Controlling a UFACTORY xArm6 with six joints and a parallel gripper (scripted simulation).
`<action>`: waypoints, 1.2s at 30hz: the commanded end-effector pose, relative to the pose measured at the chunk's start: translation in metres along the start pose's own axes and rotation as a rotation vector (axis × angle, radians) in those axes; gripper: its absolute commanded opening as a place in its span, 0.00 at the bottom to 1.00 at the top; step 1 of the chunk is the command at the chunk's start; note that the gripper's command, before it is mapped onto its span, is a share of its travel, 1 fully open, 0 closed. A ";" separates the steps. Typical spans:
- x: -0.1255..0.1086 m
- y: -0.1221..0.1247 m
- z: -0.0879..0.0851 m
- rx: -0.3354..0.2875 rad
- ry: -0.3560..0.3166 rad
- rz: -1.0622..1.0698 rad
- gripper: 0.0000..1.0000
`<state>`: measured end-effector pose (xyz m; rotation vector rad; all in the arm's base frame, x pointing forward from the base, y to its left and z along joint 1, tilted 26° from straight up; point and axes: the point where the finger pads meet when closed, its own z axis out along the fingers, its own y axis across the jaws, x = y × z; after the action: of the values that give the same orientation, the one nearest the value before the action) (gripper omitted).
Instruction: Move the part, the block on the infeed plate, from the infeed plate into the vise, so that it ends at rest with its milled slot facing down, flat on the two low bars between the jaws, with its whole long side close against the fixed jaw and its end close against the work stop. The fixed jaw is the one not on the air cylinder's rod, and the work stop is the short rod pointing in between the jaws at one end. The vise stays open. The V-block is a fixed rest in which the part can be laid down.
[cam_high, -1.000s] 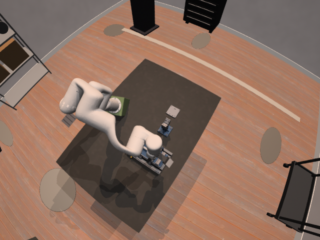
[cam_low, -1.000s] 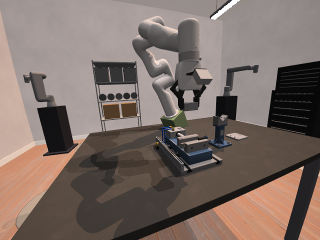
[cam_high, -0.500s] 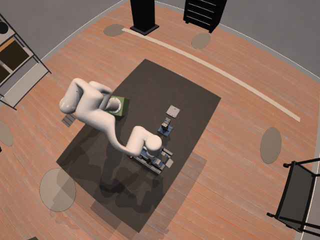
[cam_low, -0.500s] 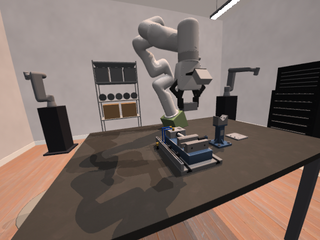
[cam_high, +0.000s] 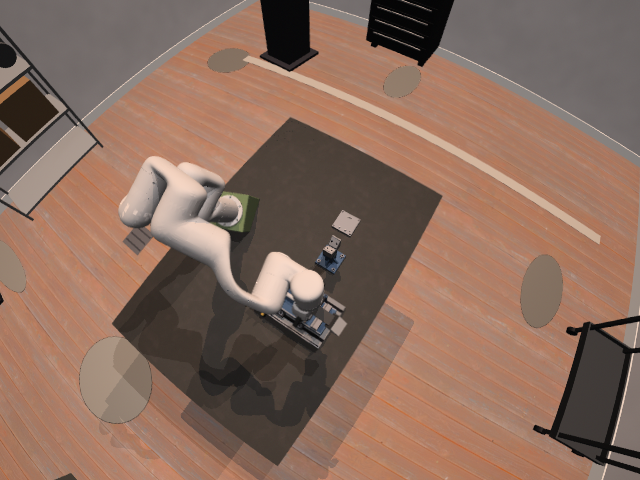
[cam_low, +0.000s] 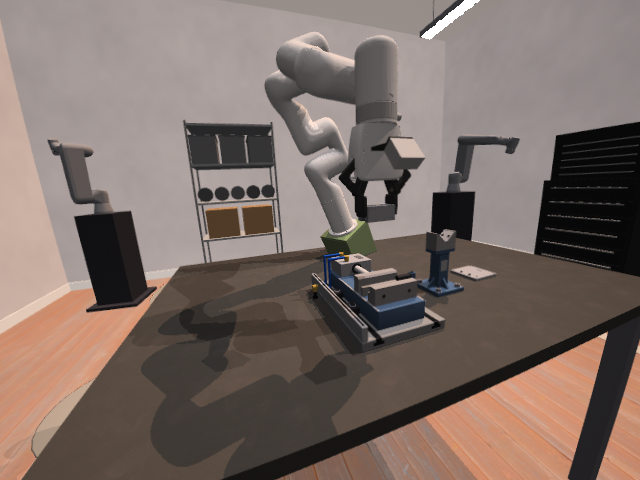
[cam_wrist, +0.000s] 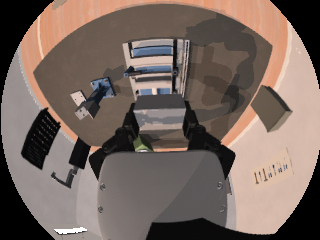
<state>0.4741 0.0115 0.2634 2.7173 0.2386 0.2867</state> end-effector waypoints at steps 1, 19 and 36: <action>0.001 0.000 -0.002 0.000 0.004 0.001 0.00; 0.001 0.000 0.005 0.001 0.004 0.003 0.00; 0.002 0.001 0.024 0.001 0.004 0.003 0.00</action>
<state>0.4796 0.0039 0.2453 2.7185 0.2363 0.2870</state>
